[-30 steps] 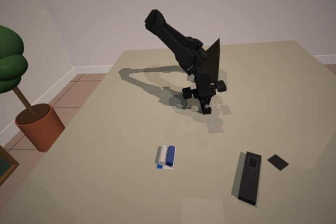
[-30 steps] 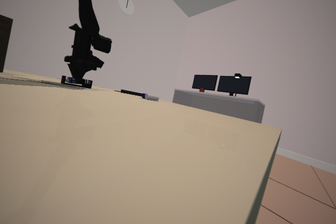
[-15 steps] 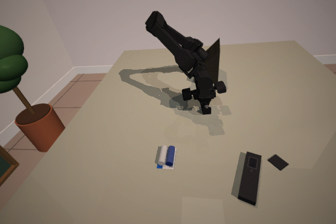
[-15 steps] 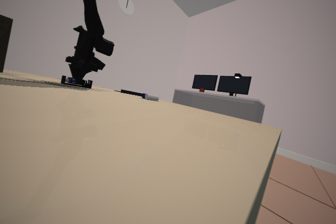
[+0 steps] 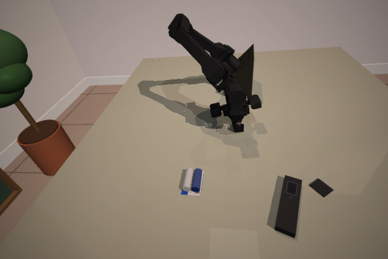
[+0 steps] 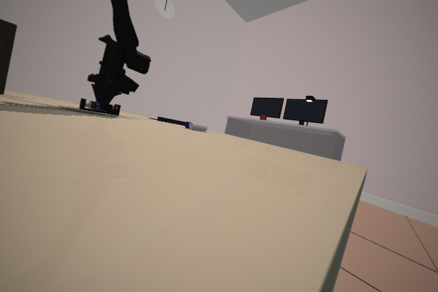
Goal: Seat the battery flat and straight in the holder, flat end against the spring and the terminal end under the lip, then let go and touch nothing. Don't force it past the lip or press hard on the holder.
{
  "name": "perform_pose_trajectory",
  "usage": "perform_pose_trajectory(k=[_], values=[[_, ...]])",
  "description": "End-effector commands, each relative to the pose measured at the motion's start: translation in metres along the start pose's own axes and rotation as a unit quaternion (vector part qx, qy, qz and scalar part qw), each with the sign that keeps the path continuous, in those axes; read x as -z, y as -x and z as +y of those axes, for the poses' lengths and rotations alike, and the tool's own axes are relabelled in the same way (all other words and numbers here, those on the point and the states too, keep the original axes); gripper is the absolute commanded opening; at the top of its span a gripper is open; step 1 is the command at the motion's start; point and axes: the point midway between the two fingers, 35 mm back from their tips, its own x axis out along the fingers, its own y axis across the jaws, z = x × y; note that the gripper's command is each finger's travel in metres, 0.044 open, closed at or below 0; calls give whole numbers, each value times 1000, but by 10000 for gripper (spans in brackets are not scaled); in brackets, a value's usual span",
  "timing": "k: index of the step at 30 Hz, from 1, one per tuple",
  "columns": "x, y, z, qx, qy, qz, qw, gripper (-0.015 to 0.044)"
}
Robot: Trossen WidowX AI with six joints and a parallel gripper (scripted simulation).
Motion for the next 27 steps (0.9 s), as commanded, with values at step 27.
perform_pose_trajectory(k=[27], values=[[-6,10,1,-1,0,4,1000,185]])
